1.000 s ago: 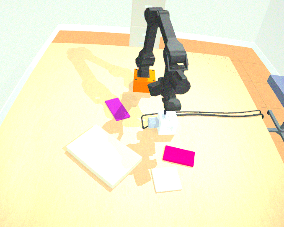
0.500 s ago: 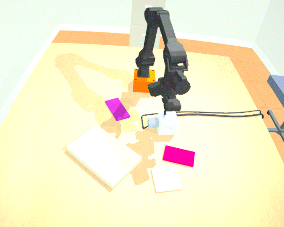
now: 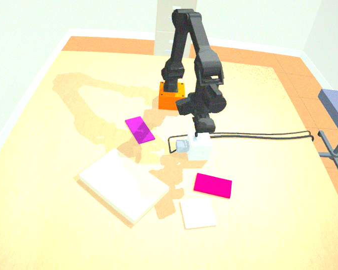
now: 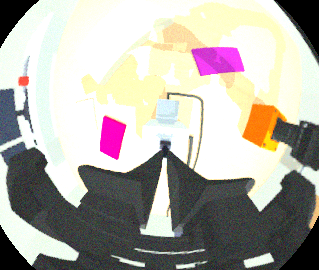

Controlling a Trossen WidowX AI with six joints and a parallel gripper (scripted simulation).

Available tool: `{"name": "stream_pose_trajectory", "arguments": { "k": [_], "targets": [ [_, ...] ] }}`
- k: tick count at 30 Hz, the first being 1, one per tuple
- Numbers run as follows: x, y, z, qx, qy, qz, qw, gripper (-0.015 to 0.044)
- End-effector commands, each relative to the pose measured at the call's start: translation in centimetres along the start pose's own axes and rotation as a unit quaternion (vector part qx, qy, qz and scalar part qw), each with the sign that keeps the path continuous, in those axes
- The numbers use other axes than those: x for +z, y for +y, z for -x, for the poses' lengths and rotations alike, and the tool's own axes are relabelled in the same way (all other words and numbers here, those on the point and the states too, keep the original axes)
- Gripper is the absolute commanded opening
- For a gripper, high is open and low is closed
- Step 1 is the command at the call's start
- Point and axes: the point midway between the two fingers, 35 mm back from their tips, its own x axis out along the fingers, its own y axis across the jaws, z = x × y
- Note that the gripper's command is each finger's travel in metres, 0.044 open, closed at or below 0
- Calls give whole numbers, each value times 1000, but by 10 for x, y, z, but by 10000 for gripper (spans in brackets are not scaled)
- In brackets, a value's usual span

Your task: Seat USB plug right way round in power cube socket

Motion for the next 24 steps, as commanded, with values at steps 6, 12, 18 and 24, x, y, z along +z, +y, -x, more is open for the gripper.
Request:
{"name": "stream_pose_trajectory", "arguments": {
  "k": [6, 12, 18, 24],
  "targets": [
    [-1, 0, -2, 0, 3, -2, 1000, 0],
    [-1, 0, -2, 0, 3, -2, 1000, 0],
    [-1, 0, -3, 0, 3, -2, 1000, 0],
    [-1, 0, -4, 0, 3, -2, 1000, 0]
  ]
}}
